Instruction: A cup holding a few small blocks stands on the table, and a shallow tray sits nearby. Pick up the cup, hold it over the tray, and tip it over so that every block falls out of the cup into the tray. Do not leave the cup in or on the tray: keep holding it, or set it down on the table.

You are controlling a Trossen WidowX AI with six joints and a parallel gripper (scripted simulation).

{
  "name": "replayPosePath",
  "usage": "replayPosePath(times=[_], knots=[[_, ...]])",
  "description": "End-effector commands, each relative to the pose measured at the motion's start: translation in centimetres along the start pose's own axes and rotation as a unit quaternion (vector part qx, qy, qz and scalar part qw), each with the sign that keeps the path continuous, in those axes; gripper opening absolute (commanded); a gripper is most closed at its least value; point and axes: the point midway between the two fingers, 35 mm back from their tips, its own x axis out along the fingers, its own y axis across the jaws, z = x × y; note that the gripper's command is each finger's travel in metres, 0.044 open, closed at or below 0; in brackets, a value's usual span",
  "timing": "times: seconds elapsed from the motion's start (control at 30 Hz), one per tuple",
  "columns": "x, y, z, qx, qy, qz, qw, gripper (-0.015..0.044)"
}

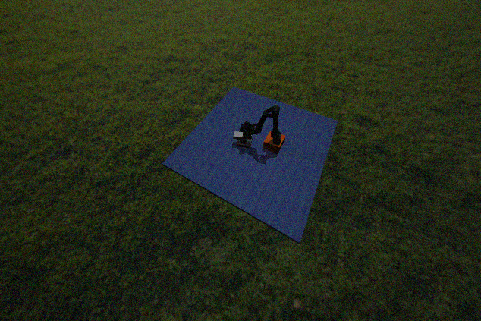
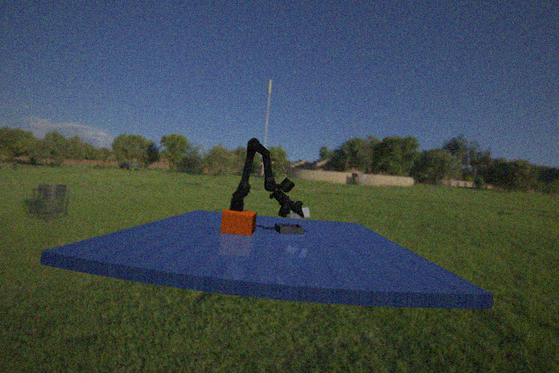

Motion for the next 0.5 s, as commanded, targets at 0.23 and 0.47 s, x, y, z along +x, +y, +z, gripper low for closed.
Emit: replayPosePath(times=[0.23,0.47], knots=[[0.17,0.04,0.01,0.089,0.002,0.003,0.996,0.0000],[0.33,0.04,0.00,0.089,0.014,0.005,0.996,0.0000]])
